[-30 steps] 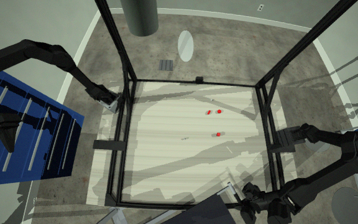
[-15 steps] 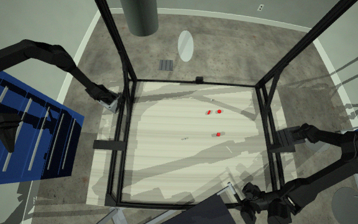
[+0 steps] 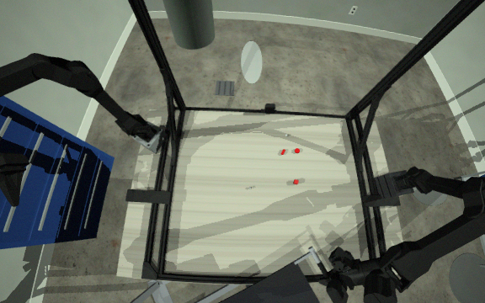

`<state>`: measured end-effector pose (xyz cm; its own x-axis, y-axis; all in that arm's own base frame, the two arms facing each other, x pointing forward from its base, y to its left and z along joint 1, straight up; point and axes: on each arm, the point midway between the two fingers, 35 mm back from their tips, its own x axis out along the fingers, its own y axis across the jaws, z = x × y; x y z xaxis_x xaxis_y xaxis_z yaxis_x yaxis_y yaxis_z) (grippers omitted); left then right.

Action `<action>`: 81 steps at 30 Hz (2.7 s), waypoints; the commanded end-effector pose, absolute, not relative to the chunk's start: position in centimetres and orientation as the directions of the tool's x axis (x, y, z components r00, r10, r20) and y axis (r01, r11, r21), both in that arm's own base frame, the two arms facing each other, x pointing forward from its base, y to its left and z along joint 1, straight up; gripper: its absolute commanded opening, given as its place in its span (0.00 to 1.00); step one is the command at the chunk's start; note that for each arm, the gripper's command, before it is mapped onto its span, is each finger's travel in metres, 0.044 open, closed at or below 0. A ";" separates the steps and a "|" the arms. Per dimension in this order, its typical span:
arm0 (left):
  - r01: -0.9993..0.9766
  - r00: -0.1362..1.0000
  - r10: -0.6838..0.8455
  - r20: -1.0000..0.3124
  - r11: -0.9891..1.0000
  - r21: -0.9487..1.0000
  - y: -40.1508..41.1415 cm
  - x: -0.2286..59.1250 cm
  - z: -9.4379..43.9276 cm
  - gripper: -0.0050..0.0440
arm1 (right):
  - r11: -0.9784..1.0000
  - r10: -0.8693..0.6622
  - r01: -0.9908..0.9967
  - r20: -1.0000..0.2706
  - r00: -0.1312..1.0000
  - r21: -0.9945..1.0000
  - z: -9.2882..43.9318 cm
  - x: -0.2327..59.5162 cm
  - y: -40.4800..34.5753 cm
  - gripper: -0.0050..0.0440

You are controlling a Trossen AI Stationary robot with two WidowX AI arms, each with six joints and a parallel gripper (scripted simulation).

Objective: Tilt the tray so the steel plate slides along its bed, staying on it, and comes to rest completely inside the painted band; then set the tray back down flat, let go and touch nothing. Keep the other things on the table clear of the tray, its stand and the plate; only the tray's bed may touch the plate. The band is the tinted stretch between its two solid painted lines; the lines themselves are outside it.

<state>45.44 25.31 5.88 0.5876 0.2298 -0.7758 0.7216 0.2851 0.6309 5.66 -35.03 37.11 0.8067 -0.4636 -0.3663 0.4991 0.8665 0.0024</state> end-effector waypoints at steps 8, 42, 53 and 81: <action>0.692 0.621 0.245 -0.744 0.274 0.668 25.6 45.9 8.7 0.10 | 0.866 -0.465 0.499 -0.367 0.806 0.000 37.1 5.6 -35.0 1.00; 0.671 0.644 0.255 -0.721 0.265 0.693 25.7 46.3 11.0 0.10 | 0.866 -0.465 0.499 -0.367 0.806 0.000 37.1 5.6 -35.0 1.00; 0.692 0.621 0.246 -0.744 0.274 0.668 25.3 45.2 3.5 0.10 | 0.866 -0.465 0.499 -0.367 0.806 0.000 37.1 5.6 -35.0 1.00; 0.725 0.583 0.230 -0.779 0.286 0.627 25.4 45.4 5.3 0.10 | 0.866 -0.465 0.499 -0.367 0.806 0.000 37.1 5.6 -35.0 1.00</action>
